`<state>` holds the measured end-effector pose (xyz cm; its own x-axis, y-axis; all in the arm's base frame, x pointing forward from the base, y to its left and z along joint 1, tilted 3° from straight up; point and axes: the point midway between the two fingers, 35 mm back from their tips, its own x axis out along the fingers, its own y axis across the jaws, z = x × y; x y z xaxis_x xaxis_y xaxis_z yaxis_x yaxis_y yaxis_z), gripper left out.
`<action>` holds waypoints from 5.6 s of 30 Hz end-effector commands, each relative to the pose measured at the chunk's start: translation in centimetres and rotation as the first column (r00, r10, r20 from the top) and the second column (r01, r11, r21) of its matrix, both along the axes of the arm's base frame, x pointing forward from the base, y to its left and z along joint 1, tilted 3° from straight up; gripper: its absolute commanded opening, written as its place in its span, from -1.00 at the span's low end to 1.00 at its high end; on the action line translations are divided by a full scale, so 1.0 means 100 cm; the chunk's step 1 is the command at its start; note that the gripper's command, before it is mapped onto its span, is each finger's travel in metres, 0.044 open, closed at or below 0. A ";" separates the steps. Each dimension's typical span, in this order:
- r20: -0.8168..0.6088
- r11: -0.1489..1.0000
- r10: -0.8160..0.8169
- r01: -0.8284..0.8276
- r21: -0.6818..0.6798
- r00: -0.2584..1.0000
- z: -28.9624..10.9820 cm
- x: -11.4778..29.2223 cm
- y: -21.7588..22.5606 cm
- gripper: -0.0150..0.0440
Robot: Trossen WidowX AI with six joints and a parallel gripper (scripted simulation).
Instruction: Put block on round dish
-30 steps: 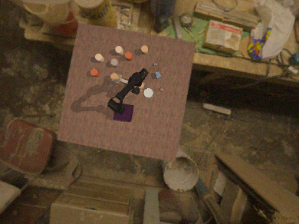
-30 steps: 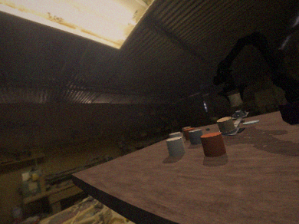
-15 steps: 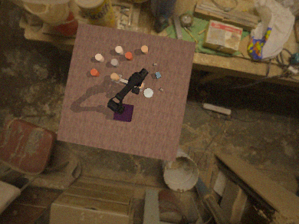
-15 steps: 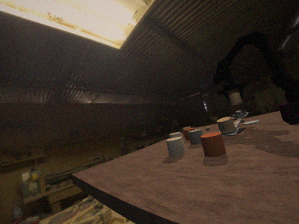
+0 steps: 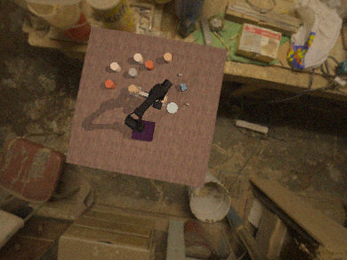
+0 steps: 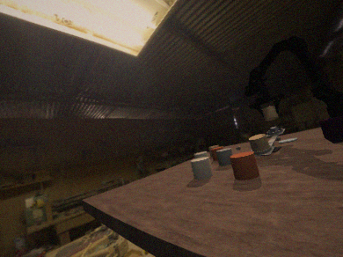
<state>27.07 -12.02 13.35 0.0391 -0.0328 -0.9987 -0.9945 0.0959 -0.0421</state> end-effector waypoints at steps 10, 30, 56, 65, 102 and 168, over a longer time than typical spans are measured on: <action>0.001 1.000 0.000 0.000 -0.001 1.000 0.000 0.000 0.000 -0.49; 0.001 1.000 0.000 0.000 -0.001 1.000 0.000 0.000 0.000 -0.49; 0.007 1.000 -0.018 0.018 -0.013 1.000 -0.056 -0.064 -0.107 -0.49; 0.006 1.000 -0.009 0.009 -0.020 1.000 -0.077 -0.101 -0.136 -0.49; -0.001 1.000 -0.007 0.007 -0.023 1.000 -0.142 -0.124 -0.154 -0.31; 0.027 0.950 -0.312 0.312 0.008 0.950 -0.057 0.007 0.010 0.39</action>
<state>27.84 -10.93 8.19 0.0580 -0.0392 -0.9975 -0.9149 0.3978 -0.0688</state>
